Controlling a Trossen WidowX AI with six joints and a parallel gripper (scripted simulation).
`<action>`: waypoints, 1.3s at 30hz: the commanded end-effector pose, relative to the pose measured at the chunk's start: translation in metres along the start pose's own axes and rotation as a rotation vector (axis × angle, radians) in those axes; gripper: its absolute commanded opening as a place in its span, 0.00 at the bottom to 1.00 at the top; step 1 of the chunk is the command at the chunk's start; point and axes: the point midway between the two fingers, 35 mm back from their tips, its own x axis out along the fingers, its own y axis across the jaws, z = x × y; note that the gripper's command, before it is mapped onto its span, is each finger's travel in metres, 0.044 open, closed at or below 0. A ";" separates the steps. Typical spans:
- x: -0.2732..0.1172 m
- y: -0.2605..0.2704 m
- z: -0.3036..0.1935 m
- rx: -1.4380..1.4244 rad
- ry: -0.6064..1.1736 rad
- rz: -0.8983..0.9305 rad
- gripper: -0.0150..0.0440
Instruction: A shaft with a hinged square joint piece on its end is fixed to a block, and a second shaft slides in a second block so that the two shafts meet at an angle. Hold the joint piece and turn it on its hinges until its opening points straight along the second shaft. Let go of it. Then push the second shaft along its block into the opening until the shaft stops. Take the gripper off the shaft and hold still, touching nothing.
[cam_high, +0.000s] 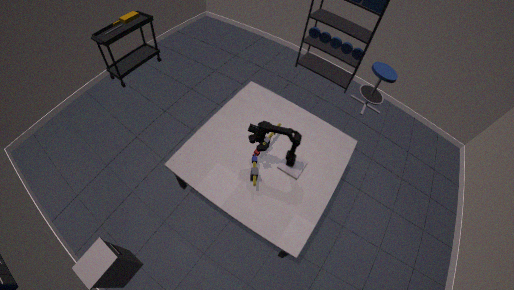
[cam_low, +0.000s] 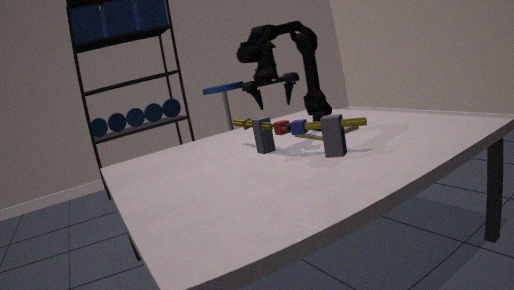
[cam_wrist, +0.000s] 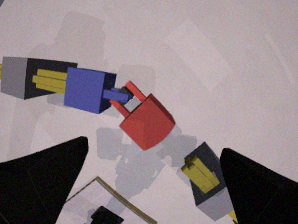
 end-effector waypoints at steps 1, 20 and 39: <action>-0.016 0.001 0.001 0.134 -0.006 -0.023 1.00; -0.051 0.007 -0.001 0.480 -0.016 -0.064 1.00; -0.034 -0.069 -0.031 0.974 -0.009 -0.099 0.25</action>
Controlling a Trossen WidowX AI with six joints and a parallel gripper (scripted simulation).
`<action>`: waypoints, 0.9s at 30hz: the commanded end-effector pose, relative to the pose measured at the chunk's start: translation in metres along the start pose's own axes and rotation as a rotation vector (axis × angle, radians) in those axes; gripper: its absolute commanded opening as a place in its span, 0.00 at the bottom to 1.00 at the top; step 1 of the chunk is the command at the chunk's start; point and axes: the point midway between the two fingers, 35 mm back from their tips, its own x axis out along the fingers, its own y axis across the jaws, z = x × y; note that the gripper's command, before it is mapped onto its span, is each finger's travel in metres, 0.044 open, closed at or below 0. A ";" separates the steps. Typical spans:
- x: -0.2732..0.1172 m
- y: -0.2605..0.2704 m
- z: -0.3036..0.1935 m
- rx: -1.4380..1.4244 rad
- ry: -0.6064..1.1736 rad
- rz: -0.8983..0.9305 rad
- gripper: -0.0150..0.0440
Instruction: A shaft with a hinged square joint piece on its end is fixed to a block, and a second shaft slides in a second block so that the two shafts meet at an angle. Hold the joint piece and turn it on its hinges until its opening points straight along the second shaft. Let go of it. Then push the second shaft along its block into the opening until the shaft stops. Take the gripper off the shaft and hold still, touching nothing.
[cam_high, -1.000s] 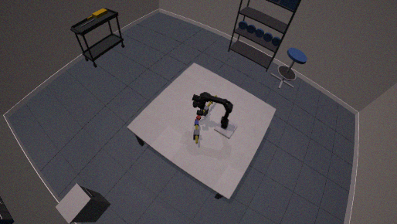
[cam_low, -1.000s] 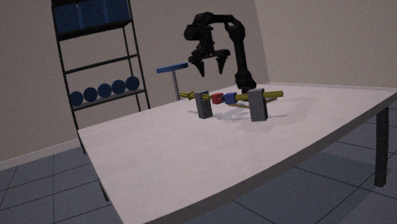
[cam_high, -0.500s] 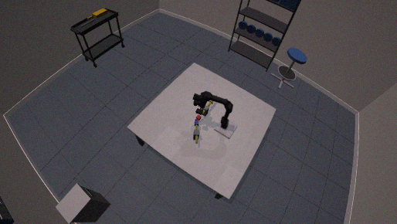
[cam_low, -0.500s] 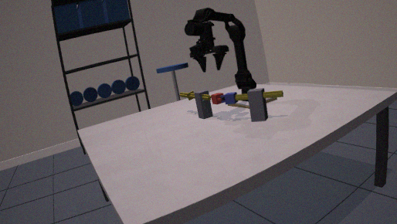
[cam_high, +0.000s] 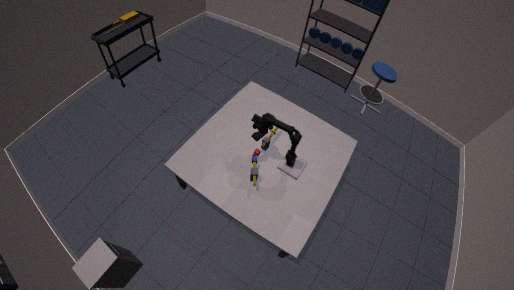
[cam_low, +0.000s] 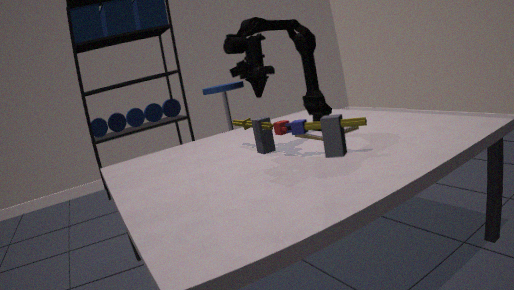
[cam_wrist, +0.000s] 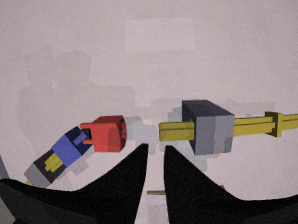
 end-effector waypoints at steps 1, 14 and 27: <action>0.012 -0.020 0.007 0.135 0.021 -0.018 0.25; 0.031 -0.092 0.021 0.578 0.026 -0.060 0.25; 0.049 -0.169 0.015 1.026 0.030 -0.093 0.25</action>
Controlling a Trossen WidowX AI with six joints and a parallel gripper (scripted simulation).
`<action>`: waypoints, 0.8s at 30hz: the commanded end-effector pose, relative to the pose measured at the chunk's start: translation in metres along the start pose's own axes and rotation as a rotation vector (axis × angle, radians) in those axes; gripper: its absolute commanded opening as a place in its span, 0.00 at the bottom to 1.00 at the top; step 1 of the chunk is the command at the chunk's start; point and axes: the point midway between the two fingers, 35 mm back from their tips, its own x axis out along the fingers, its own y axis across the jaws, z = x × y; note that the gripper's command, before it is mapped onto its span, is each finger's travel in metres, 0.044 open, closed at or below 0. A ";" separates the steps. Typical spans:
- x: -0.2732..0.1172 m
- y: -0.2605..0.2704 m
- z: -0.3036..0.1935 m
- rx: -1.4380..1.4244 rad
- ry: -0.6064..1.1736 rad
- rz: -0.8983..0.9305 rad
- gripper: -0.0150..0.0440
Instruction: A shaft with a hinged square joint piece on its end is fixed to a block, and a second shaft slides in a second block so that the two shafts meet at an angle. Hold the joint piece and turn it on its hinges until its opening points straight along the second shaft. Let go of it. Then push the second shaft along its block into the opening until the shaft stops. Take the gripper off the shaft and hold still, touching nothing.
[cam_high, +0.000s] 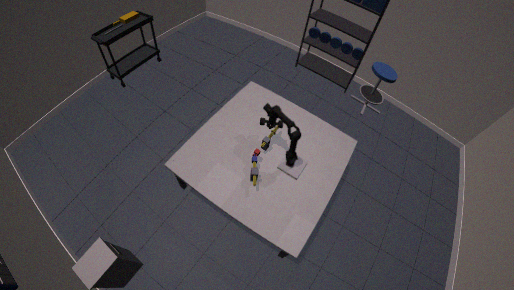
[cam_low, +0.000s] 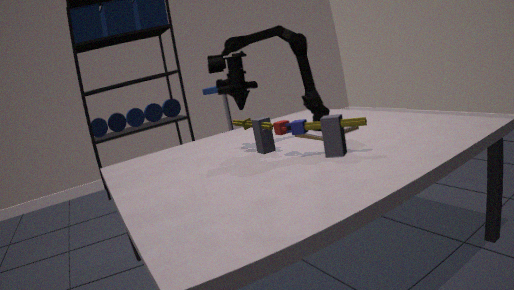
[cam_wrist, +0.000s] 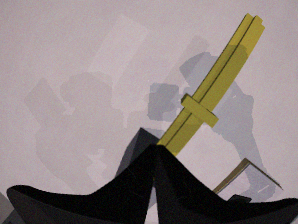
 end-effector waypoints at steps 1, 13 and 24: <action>0.012 -0.018 0.015 0.139 0.014 -0.024 0.25; 0.029 -0.070 0.049 0.501 0.019 -0.047 0.25; 0.036 -0.070 0.050 0.501 0.019 -0.047 0.25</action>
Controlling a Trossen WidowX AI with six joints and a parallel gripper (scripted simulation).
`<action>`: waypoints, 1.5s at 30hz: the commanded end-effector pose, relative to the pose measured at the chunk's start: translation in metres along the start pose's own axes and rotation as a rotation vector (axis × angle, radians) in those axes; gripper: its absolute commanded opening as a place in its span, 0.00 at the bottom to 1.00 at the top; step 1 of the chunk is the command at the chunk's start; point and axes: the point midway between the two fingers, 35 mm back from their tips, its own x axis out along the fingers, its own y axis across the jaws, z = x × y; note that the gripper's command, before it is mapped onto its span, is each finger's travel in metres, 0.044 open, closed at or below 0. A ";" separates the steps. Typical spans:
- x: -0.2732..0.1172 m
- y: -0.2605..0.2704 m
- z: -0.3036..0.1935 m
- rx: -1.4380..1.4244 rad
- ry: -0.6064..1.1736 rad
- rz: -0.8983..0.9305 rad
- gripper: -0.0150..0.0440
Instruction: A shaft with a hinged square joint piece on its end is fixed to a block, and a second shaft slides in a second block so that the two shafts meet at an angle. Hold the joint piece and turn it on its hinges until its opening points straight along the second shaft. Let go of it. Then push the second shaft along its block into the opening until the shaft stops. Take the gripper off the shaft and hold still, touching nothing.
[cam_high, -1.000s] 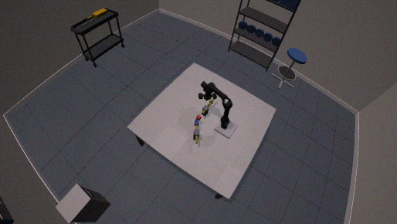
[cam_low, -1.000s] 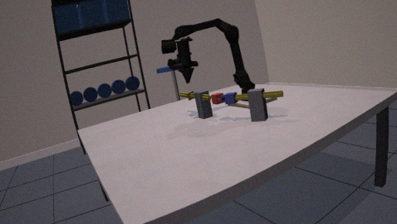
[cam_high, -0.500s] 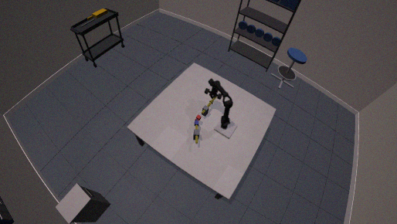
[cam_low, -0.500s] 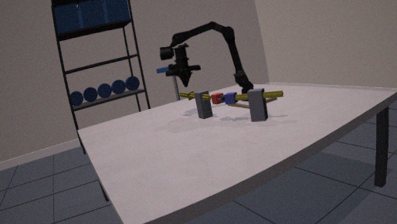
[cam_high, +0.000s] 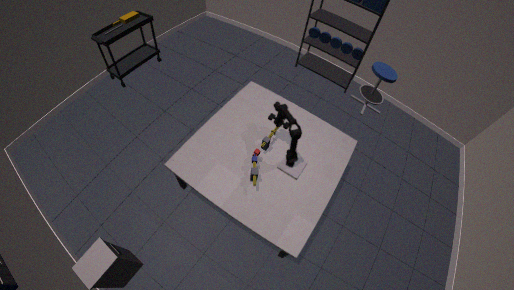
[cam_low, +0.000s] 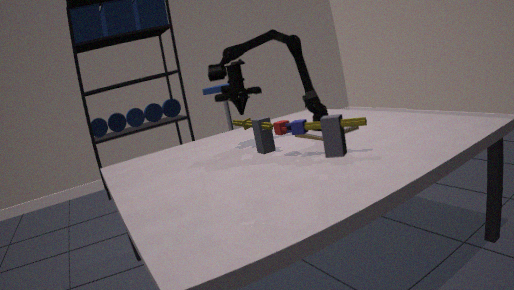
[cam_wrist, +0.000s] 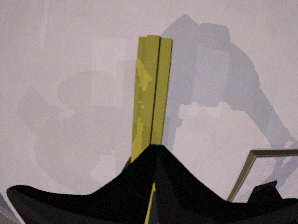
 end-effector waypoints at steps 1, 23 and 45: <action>0.009 -0.002 0.000 0.008 0.007 -0.014 0.25; 0.030 -0.001 0.000 0.006 0.001 -0.005 0.25; 0.033 -0.002 0.000 0.002 -0.010 0.001 0.25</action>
